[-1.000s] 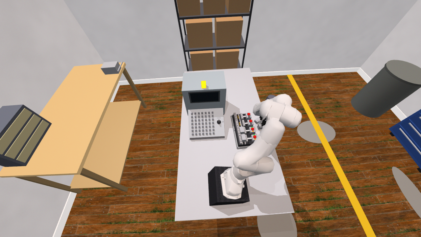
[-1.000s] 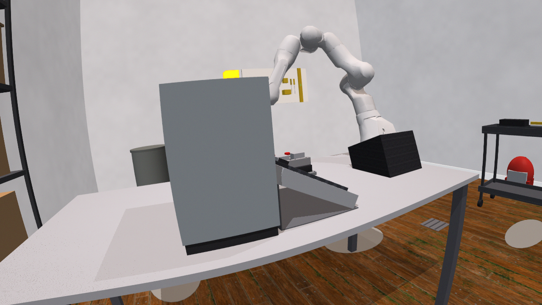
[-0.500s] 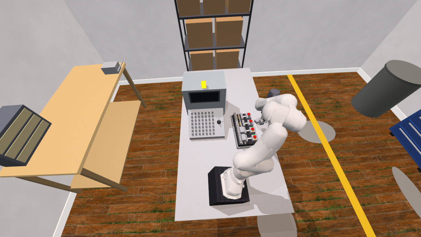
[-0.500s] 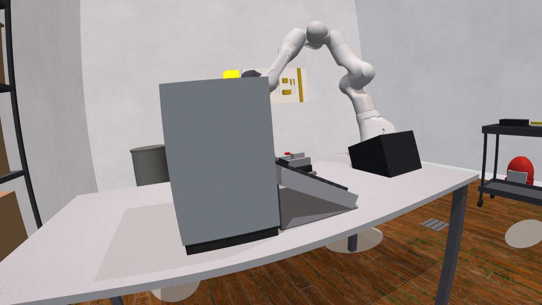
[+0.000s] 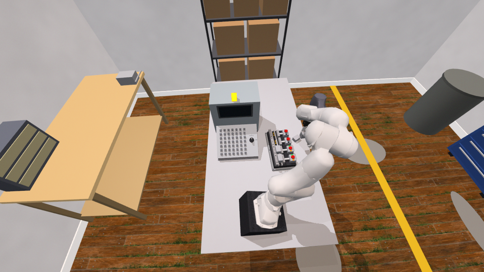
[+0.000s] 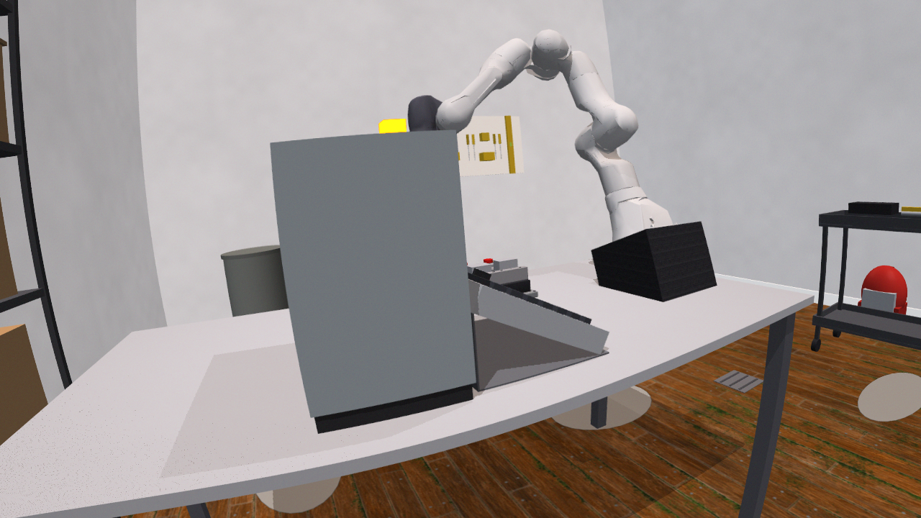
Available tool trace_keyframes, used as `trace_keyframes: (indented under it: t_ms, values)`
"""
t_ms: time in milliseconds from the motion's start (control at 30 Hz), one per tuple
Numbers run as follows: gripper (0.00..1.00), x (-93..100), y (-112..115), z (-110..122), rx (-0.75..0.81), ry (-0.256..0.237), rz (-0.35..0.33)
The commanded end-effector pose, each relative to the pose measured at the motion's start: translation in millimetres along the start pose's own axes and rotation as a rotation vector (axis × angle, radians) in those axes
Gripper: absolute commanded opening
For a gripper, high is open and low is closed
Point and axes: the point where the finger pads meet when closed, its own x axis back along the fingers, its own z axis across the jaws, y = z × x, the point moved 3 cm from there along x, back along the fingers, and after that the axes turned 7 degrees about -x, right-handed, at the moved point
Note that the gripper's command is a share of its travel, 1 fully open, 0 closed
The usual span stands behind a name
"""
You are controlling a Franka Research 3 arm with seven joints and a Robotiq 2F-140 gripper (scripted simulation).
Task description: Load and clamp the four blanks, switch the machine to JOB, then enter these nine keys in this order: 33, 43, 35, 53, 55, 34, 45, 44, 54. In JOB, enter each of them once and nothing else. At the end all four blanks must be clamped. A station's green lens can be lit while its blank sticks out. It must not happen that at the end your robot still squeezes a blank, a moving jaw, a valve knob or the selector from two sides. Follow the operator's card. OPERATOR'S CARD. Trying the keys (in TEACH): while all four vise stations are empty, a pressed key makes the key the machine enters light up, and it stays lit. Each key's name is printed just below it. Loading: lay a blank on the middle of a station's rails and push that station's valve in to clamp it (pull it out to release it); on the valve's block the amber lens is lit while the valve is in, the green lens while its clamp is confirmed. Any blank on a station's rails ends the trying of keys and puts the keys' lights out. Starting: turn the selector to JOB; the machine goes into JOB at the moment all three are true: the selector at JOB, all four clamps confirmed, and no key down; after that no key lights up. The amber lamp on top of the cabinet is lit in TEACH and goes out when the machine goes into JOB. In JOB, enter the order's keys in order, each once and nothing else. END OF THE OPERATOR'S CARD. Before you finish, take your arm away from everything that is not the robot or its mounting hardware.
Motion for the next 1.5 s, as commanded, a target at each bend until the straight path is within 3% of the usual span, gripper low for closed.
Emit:
trace_keyframes:
  t_ms: [0,333,467,633,700,967,1100,1200,1267,1300,1467]
  values:
    - [0.00,10.1,-2.8,-6.8,-0.009,-0.029,0.003]
    - [0.00,14.3,-3.4,-6.5,-0.005,-0.029,0.003]
    - [0.00,14.0,-14.7,-3.1,0.077,-0.029,0.005]
    - [0.00,13.3,-56.8,7.2,0.377,-0.028,0.011]
    - [0.00,13.3,-56.8,7.2,0.377,-0.028,0.011]
    - [0.00,13.4,-155.2,18.3,0.754,-0.032,0.009]
    - [0.00,13.8,-190.7,17.9,0.931,-0.033,0.007]
    - [0.00,14.0,-204.3,17.1,1.054,-0.034,0.005]
    - [0.00,14.0,-204.3,17.1,1.054,-0.034,0.005]
    - [0.00,14.0,-206.5,16.9,1.149,-0.033,0.004]
    - [0.00,14.0,-208.2,16.7,1.295,-0.032,0.005]
